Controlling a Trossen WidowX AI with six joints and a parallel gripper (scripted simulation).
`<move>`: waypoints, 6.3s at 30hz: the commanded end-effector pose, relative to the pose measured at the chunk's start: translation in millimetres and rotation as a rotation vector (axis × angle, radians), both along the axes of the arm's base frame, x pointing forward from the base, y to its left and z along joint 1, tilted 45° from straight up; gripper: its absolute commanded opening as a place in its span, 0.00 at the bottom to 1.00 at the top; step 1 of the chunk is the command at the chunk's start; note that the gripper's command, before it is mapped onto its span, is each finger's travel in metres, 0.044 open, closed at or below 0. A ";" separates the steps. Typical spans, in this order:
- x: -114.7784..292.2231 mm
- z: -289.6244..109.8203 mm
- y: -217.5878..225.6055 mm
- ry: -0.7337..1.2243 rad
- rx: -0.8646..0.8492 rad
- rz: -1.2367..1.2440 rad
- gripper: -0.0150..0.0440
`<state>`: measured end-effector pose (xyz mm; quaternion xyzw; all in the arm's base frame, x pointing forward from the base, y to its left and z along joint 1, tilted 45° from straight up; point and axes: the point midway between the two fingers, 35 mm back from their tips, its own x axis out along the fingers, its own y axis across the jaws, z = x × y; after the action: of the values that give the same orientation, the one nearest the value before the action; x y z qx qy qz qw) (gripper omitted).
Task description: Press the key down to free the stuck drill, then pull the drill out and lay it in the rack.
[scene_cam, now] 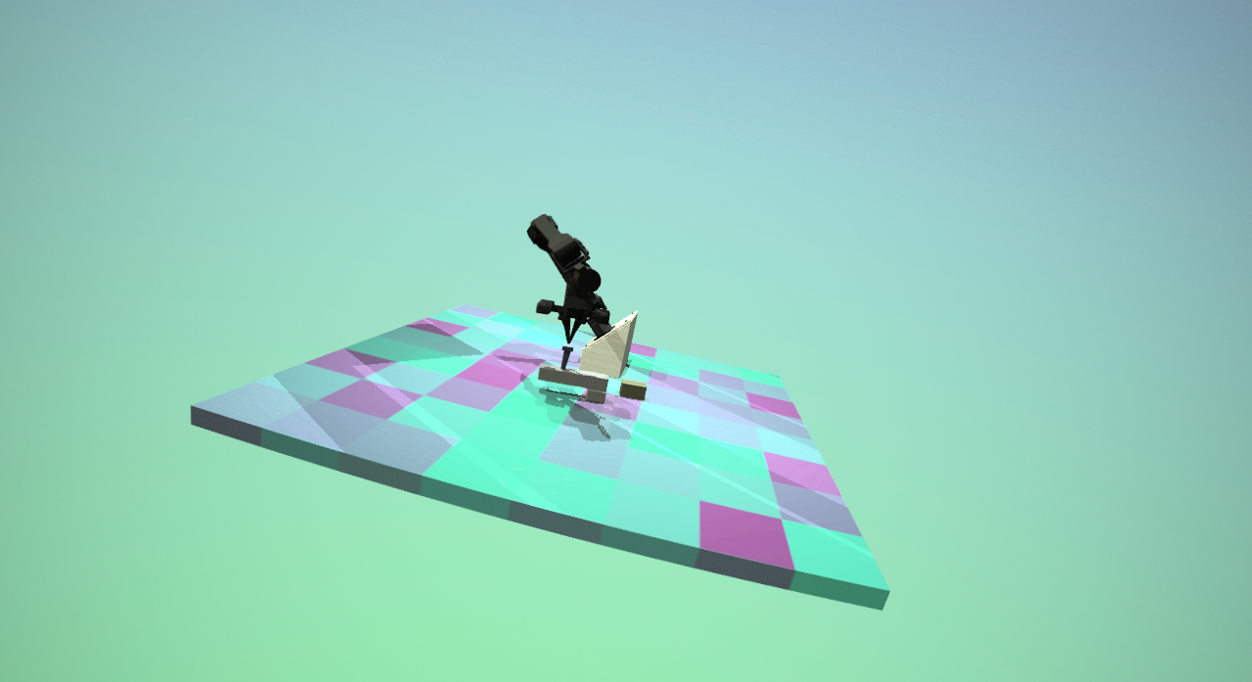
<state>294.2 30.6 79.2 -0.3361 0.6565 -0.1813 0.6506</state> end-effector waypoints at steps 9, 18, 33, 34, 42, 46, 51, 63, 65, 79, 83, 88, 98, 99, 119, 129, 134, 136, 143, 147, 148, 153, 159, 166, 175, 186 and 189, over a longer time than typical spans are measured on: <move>-0.7 -3.1 -2.4 0.016 -0.025 0.022 0.25; -0.4 -10.0 -8.3 0.020 -0.030 0.027 0.25; 1.4 -14.1 -11.7 0.020 -0.030 0.028 0.25; 1.3 -14.2 -11.9 0.020 -0.030 0.028 0.25; -0.4 -14.9 -14.4 0.020 -0.030 0.028 0.25; -1.6 -15.3 -15.7 0.020 -0.031 0.028 0.25; -2.3 -16.1 -17.0 0.020 -0.031 0.028 0.25; -2.6 -18.5 -19.7 0.020 -0.031 0.028 0.25; -2.5 -18.9 -20.2 0.020 -0.031 0.028 0.25; -2.3 -21.6 -23.5 0.020 -0.031 0.028 0.25; -2.2 -22.6 -24.6 0.020 -0.031 0.028 0.25; -2.1 -23.7 -26.1 0.020 -0.031 0.028 0.25; -1.7 -26.6 -29.8 0.020 -0.031 0.028 0.25; -1.7 -27.0 -30.3 0.020 -0.031 0.028 0.25; 1.4 3.4 5.1 0.020 -0.026 0.029 0.57; 1.7 -3.2 25.5 0.129 -0.041 0.157 1.00; -3.8 -69.4 46.0 0.516 -0.079 0.563 1.00; -8.9 -93.0 51.5 0.656 -0.093 0.710 1.00; -23.9 -139.3 58.7 0.941 -0.122 1.006 1.00; -33.5 -161.7 60.4 1.086 -0.136 1.155 1.00; -34.2 -163.3 60.5 1.096 -0.137 1.166 1.00; -34.2 -163.3 60.5 1.096 -0.137 1.166 1.00; -34.2 -163.3 60.5 1.096 -0.137 1.166 1.00; -34.2 -163.3 60.5 1.096 -0.137 1.166 1.00; -33.1 -166.3 56.0 1.096 -0.137 1.166 1.00; -29.9 -175.7 40.8 1.096 -0.137 1.167 1.00; -29.2 -178.1 36.7 1.096 -0.137 1.167 1.00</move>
<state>264.4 72.8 -96.4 -0.7032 0.5896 0.3392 0.2071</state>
